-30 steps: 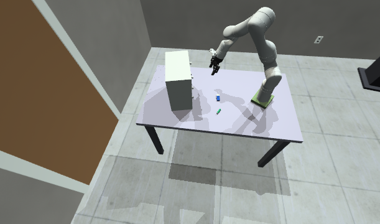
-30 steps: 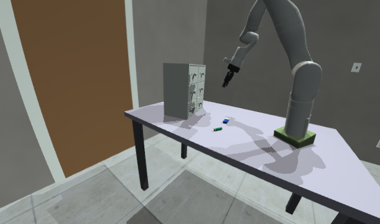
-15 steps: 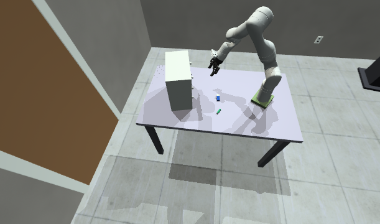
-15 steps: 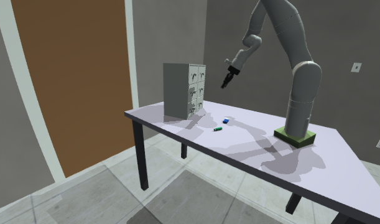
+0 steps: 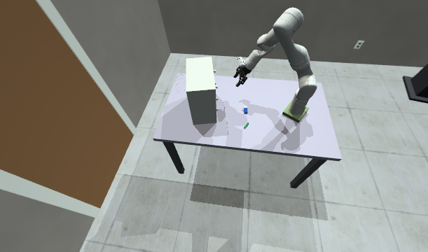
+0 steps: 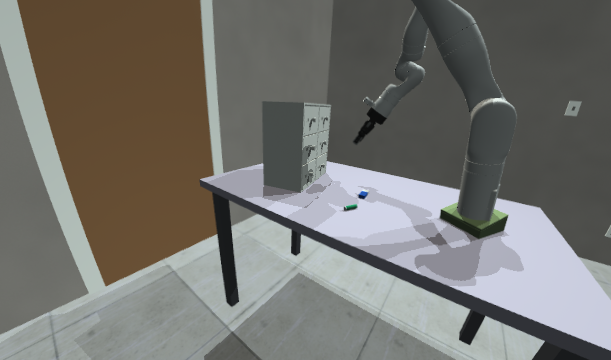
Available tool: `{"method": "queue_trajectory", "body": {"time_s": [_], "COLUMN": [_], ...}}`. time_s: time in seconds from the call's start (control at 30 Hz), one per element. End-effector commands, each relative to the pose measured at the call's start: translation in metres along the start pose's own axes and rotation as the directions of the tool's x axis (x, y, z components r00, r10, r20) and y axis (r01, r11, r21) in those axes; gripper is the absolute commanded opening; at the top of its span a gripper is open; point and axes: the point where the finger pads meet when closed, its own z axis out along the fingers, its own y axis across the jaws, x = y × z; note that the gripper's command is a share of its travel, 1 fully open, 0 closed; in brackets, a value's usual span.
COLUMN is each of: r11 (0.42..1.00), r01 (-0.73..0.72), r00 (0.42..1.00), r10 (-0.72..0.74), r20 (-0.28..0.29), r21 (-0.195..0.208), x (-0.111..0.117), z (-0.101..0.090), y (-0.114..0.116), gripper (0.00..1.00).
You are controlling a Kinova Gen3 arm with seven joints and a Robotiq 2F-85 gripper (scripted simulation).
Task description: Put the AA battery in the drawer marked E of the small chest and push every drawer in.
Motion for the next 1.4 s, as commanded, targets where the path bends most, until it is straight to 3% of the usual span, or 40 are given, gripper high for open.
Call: {"method": "queue_trajectory", "body": {"time_s": [0.0,1.37], "r11": [1.000,1.000], "r01": [-0.013,-0.013], "r00": [1.000,0.962], "r10": [0.013,0.012], "r20": [-0.008,-0.271], "r21": [-0.003,-0.002], "x": [-0.006,-0.001], "z": [0.002,0.034], "y": [0.003,0.003], "gripper": [1.00,1.00]}}
